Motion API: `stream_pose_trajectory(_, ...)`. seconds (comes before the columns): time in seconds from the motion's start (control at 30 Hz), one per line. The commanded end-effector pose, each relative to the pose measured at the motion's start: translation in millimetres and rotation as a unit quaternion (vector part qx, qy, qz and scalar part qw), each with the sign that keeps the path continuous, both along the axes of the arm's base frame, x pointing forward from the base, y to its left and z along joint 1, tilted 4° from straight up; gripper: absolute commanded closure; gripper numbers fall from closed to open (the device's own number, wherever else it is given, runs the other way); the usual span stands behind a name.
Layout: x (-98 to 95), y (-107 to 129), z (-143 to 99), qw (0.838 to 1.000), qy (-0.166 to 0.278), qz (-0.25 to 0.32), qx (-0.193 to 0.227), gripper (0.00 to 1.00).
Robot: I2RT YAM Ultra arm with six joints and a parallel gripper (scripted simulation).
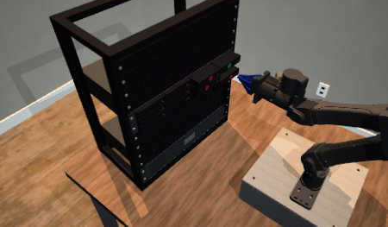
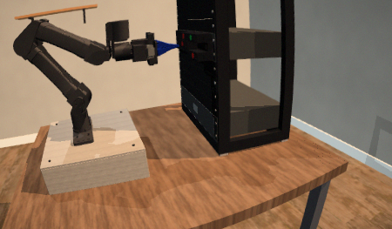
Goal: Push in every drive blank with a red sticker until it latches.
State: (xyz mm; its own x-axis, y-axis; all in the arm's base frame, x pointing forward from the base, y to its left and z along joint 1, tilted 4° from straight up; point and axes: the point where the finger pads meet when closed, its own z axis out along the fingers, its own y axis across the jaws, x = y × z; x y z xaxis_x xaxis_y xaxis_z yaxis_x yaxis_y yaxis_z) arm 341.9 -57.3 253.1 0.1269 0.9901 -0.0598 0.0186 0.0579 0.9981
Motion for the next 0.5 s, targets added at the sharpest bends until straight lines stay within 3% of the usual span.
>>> stream_pose_trajectory(0.0,-0.1,-1.4,3.0,1.000,0.001,0.000,-0.006,1.00)
stream_pose_trajectory(0.47,-4.8,11.3,-6.2,1.000,0.007,0.003,-0.005,1.00)
